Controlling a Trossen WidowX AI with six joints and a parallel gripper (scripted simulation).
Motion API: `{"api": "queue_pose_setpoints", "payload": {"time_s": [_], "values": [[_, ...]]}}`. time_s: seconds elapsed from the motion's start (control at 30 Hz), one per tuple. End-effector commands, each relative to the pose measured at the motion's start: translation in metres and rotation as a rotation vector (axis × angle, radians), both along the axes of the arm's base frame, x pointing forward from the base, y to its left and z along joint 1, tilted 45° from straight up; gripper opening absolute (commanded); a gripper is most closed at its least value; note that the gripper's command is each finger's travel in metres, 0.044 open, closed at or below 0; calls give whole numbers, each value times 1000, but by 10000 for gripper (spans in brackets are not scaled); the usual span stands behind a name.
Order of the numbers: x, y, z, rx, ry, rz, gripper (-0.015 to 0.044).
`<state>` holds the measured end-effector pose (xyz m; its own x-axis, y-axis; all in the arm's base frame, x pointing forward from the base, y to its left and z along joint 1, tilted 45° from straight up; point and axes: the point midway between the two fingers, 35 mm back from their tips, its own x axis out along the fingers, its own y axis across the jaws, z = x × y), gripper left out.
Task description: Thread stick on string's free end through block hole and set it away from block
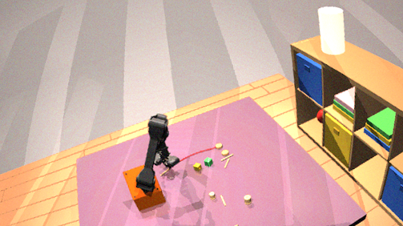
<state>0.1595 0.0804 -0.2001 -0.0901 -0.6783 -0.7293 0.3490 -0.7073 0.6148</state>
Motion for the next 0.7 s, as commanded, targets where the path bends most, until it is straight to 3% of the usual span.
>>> {"api": "queue_pose_setpoints", "payload": {"time_s": [0.0,0.23,0.4,0.67], "values": [[-2,-7,-5,-7,4,4,123],[-3,-8,-6,-7,4,4,123],[-2,-6,-5,-4,3,0,0],[-2,-6,-5,-4,3,0,0]]}}
